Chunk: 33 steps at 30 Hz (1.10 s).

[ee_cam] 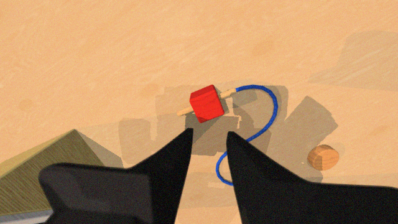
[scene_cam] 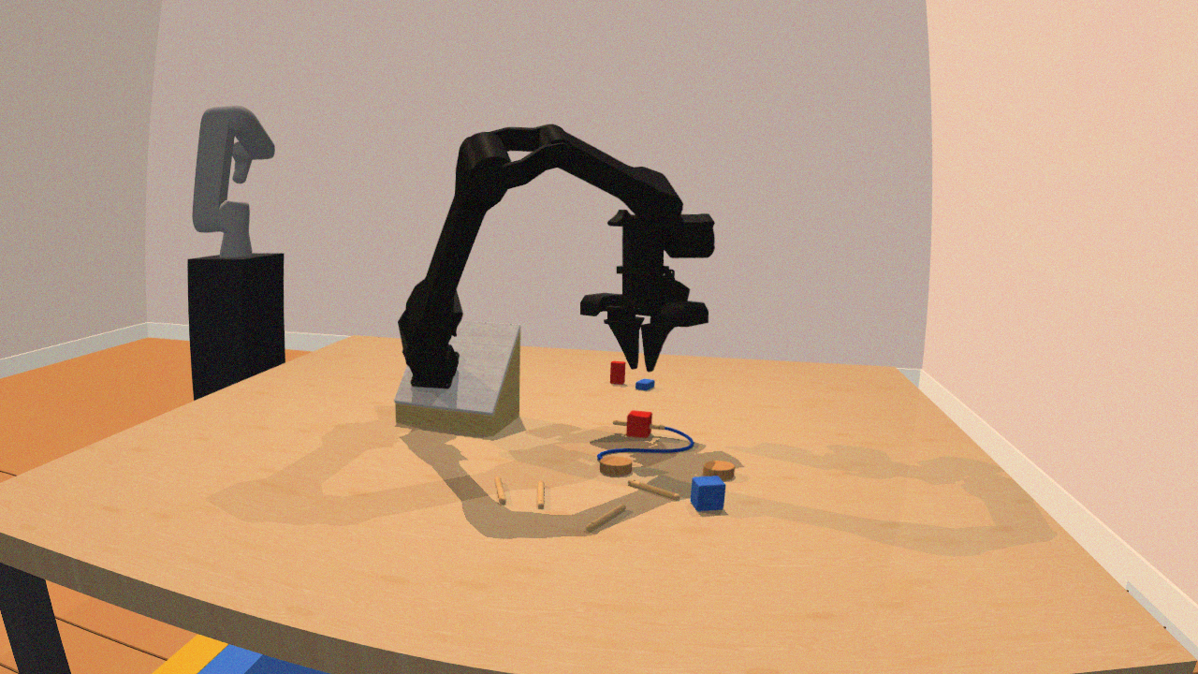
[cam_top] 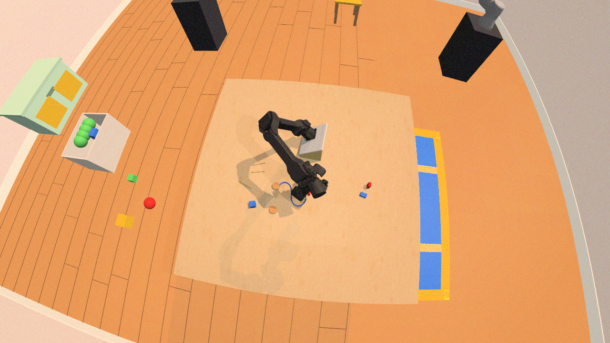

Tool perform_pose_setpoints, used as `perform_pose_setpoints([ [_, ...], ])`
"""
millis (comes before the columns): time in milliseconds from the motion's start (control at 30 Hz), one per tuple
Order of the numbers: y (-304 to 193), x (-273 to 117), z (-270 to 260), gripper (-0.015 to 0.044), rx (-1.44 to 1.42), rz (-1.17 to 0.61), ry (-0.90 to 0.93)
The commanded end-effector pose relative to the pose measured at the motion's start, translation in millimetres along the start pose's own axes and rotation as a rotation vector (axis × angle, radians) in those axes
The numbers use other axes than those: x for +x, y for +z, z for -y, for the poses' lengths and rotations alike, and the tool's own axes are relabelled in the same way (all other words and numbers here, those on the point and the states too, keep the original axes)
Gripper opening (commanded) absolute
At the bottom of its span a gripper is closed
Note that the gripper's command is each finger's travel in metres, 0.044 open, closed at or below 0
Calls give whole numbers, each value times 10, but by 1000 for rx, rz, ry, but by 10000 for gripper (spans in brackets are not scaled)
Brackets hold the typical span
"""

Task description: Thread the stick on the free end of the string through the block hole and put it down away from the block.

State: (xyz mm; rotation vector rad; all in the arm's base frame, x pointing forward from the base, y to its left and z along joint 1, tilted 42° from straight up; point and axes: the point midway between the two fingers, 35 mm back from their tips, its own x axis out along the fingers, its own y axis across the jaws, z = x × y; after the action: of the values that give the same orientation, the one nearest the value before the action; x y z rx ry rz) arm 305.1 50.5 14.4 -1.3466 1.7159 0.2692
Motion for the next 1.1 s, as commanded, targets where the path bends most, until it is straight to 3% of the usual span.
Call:
perform_pose_setpoints([
  [0,-113,61,-195,122,810,-26,18],
  [167,-137,65,-233,122,1084,-32,16],
  [1067,-122,255,-226,122,1089,-31,17],
])
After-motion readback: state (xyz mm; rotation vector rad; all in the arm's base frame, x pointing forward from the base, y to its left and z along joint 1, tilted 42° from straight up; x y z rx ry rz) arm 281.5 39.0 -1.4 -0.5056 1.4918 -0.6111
